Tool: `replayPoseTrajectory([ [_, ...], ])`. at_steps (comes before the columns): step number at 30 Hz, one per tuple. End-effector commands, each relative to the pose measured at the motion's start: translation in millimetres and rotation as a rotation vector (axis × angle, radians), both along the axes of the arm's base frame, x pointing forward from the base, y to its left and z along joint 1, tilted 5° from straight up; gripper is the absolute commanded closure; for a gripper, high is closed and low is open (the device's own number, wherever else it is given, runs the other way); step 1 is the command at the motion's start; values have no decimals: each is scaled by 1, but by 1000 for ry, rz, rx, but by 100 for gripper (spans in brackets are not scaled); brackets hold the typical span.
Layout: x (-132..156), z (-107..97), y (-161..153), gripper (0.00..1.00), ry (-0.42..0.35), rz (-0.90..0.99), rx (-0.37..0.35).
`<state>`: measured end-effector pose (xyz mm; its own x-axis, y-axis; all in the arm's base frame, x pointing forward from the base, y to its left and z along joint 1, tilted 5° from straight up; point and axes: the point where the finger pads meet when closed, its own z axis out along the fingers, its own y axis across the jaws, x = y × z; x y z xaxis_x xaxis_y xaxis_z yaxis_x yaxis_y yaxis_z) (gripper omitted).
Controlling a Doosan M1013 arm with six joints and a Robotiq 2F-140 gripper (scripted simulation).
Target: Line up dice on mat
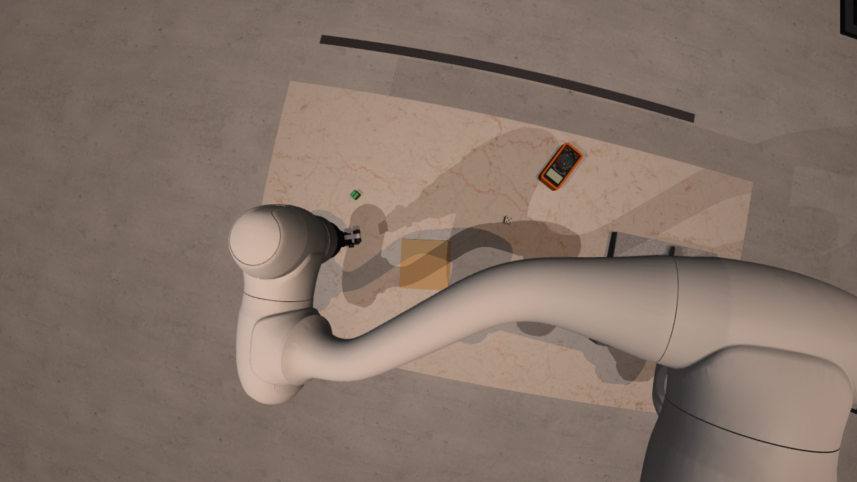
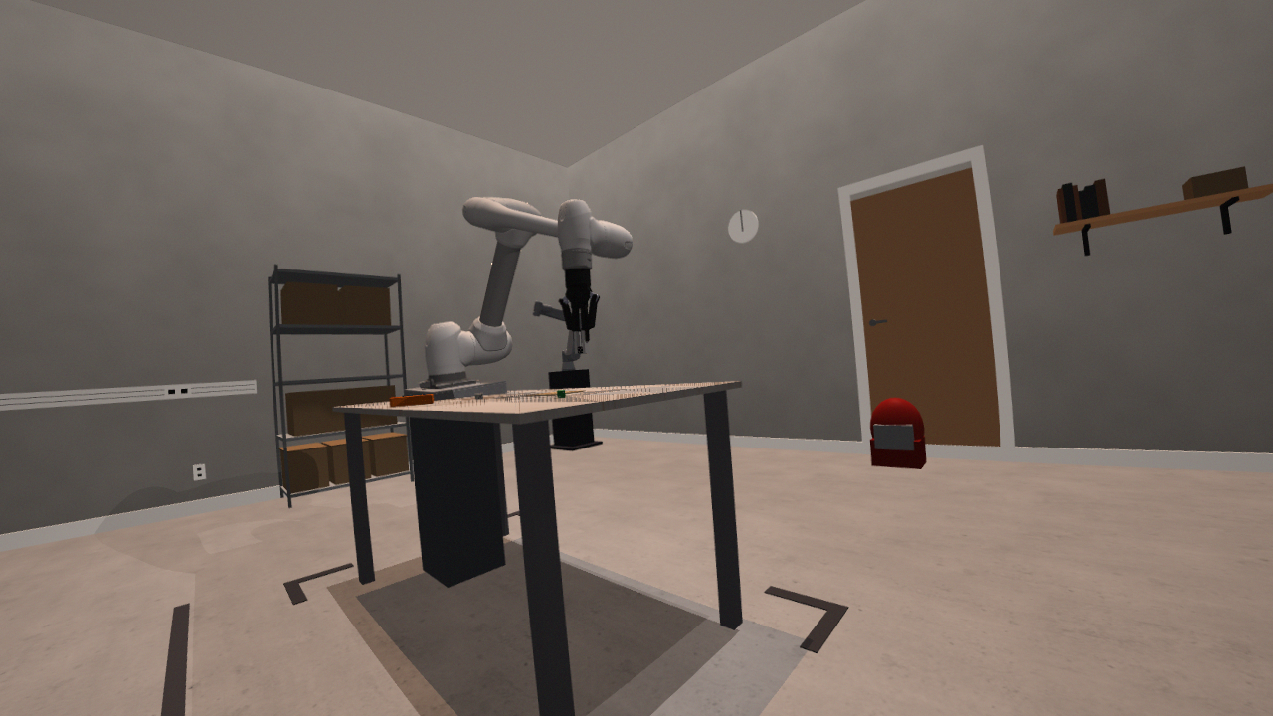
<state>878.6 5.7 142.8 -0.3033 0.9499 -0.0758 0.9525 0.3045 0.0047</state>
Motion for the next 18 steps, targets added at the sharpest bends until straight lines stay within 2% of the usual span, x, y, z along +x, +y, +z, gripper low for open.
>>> replayPoseTrajectory([
  [1, -68, -2, 13, 82, -26, -81, -1],
  [2, -69, -2, 13, 82, -26, -81, -1],
  [3, -97, -5, 18, 82, -29, -117, 1],
  [5, -102, -5, 19, 82, -29, -117, 1],
  [6, -134, -10, 23, 82, -31, -150, 2],
  [7, -134, -10, 23, 82, -31, -150, 2],
  [8, -162, -14, 26, 82, -33, -179, 4],
  [9, -162, -14, 26, 82, -33, -179, 4],
  [10, -186, -18, 29, 82, -35, -203, 5],
  [13, -186, -18, 29, 82, -35, -203, 5],
  [15, -221, -25, 32, 82, -37, -238, 7],
  [18, -239, -29, 34, 82, -38, -255, 8],
])
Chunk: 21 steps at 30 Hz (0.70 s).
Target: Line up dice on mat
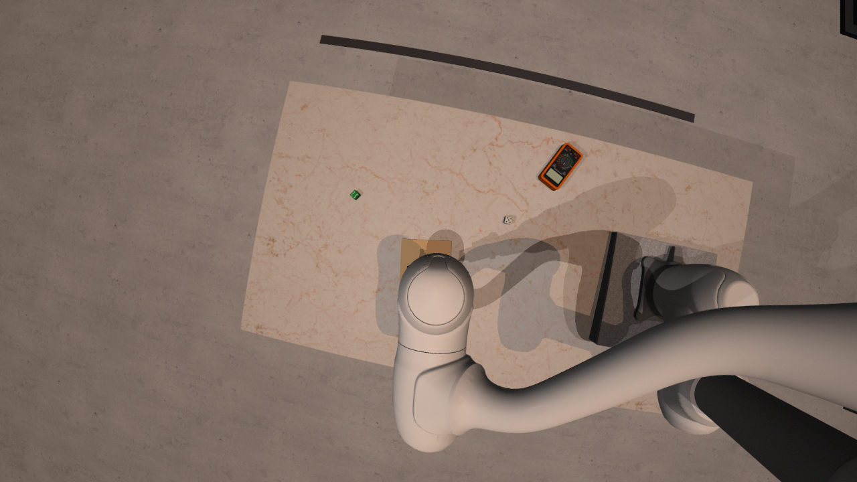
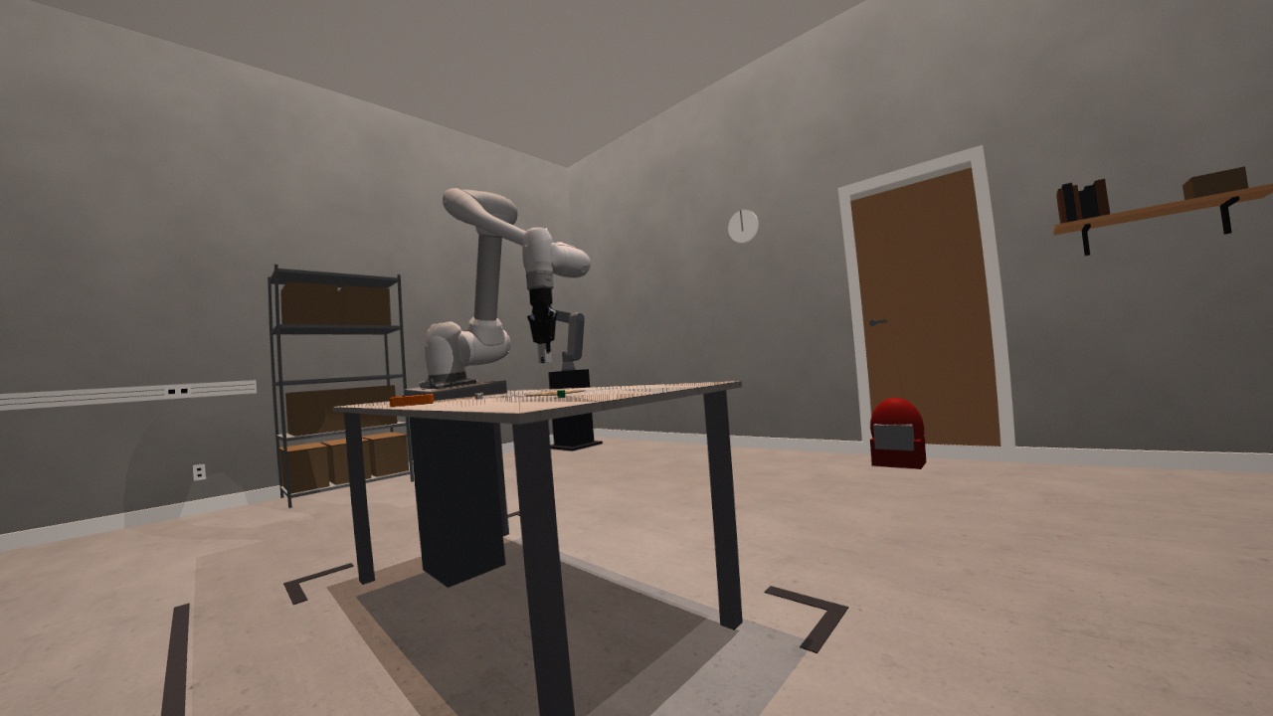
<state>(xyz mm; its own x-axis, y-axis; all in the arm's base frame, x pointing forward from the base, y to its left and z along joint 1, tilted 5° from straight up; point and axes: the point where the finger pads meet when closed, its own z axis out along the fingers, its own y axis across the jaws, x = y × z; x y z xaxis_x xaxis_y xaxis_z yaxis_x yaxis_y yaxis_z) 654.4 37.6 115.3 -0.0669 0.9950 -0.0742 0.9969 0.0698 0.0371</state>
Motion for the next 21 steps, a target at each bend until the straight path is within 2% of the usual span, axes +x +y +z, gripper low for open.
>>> replayPoseTrajectory([
  [1, -16, -1, 2, 82, -7, -16, 0],
  [15, -16, -2, 2, 82, -7, -16, 0],
  [21, -15, -12, 1, 82, -7, -16, 0],
])
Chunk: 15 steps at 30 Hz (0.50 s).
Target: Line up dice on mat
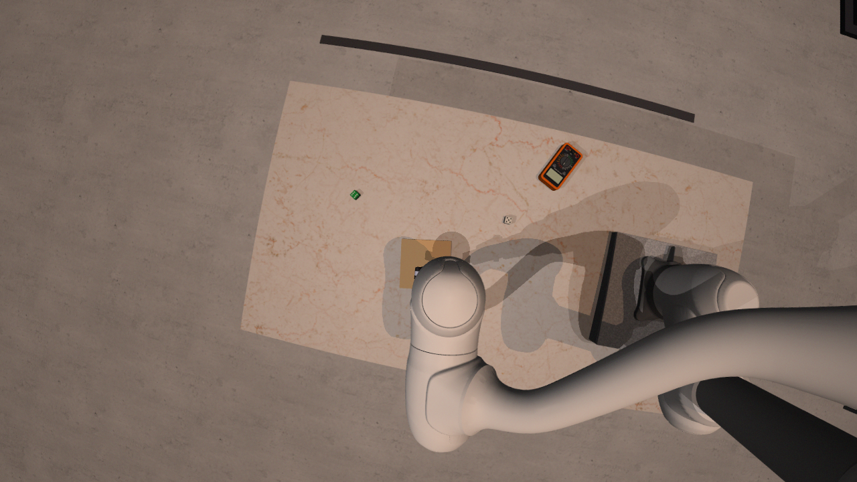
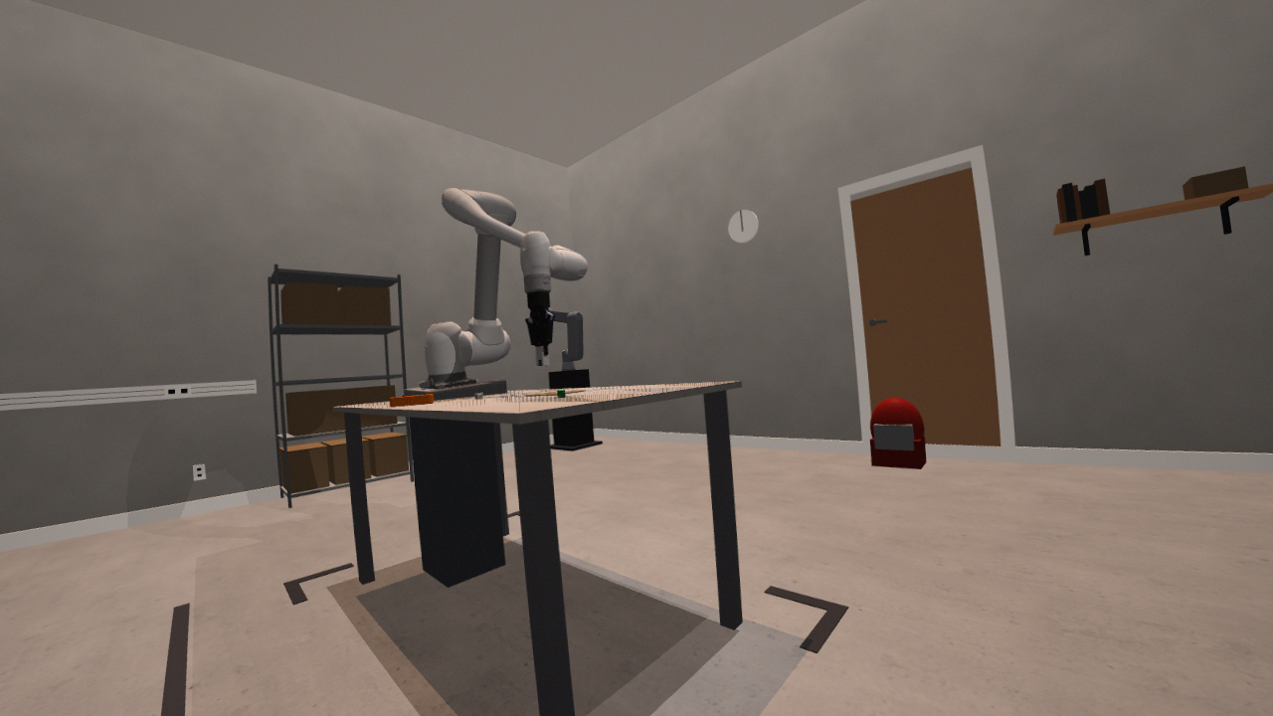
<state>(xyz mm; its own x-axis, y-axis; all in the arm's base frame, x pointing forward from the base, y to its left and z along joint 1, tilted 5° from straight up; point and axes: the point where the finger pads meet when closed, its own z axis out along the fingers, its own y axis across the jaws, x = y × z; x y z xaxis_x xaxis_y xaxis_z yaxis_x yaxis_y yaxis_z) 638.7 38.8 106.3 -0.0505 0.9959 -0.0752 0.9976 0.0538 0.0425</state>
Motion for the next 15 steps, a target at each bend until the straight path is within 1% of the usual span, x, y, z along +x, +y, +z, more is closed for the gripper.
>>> replayPoseTrajectory([
  [1, 1, -6, 0, 82, -1, 0, 0],
  [6, 2, -28, -2, 82, -1, 0, 0],
  [8, 2, -28, -2, 82, -1, 0, 0],
  [15, 3, -61, -4, 82, -1, 0, 0],
])
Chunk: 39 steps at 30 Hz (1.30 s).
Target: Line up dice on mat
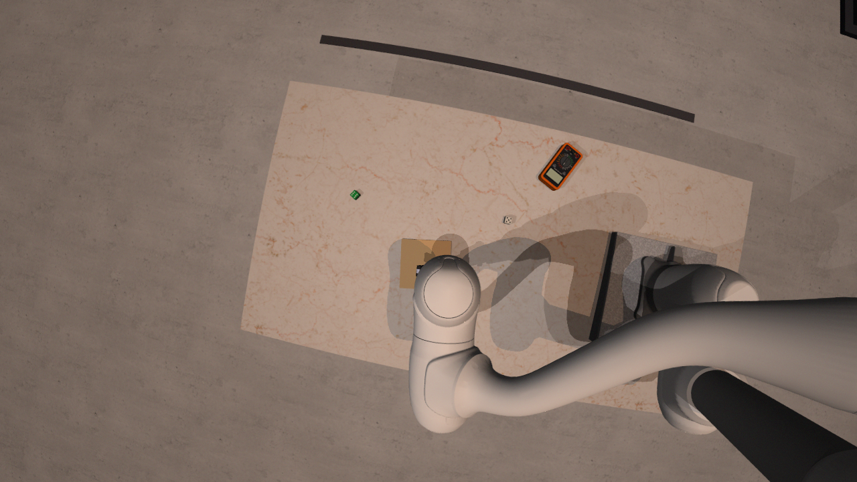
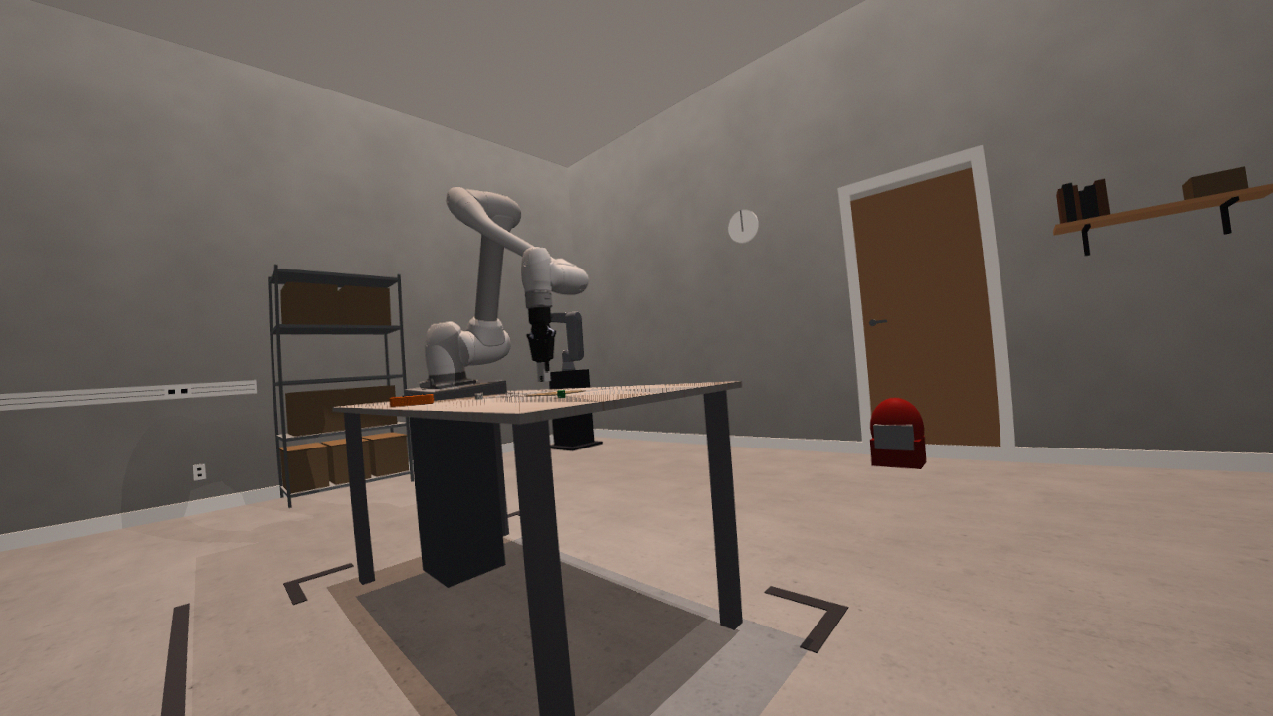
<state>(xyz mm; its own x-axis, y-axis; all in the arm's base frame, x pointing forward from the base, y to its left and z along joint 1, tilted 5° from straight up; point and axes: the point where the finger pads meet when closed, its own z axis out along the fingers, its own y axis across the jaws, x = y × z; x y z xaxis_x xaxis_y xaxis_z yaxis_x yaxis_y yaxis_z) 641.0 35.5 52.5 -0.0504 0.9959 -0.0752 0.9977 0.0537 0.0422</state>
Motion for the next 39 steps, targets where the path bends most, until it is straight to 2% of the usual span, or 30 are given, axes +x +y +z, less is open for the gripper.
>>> replayPoseTrajectory([
  [1, 1, -11, -1, 82, -2, 0, 0],
  [8, 2, -30, -2, 82, -2, 0, 0],
  [39, 2, -33, -2, 82, -2, 0, 0],
])
